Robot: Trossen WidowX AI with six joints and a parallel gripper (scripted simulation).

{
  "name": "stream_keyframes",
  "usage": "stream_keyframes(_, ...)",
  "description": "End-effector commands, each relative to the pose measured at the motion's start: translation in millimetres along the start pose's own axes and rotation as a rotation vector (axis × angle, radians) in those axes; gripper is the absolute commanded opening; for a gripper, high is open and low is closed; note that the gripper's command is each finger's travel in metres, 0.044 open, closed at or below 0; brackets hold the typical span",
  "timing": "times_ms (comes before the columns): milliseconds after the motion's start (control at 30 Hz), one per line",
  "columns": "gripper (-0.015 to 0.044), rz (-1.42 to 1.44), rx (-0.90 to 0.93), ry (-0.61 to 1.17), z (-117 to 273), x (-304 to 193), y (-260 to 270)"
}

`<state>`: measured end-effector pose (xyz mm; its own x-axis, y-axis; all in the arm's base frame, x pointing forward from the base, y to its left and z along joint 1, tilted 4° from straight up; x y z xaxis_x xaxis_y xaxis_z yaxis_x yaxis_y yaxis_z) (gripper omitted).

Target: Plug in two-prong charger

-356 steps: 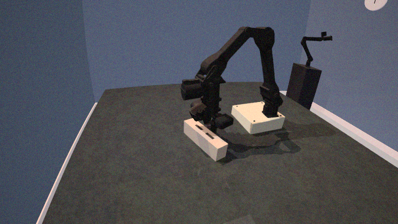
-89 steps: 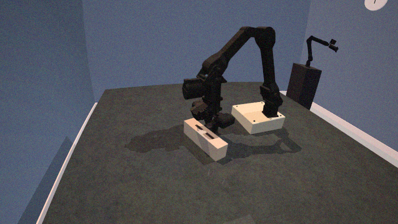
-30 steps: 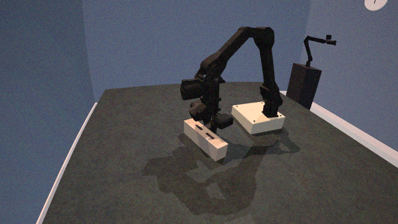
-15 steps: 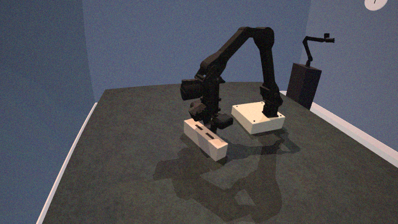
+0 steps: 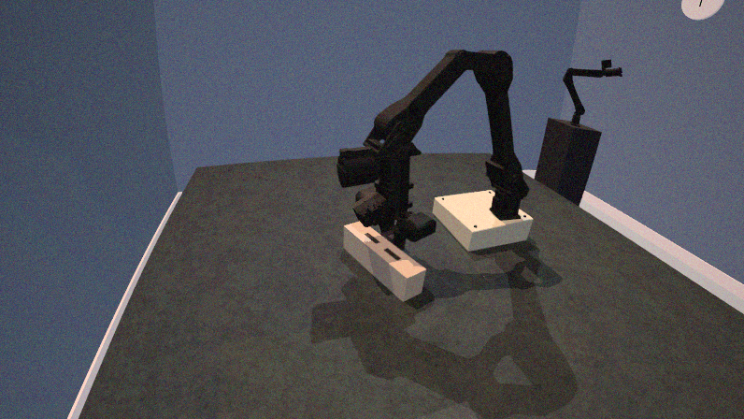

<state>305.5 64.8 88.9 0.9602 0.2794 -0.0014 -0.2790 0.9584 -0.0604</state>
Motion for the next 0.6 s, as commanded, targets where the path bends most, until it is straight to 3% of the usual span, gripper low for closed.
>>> stream_keyframes(0,0.0000,-0.006,0.001,-0.009,2.0,2.3,-0.2)
stream_keyframes(567,0.0000,-0.006,0.001,-0.009,-0.3,2.8,0.0)
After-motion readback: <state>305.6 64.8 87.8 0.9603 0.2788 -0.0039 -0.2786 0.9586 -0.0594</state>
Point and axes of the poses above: the point midway between the two fingers, 35 mm back from their tips, its own z axis back along the fingers, its own y axis across the jaws, x = y × z, the point moved 7 cm from there along z, back along the fingers, and after that the axes turned 12 degrees about -z, right-handed, at the moved point
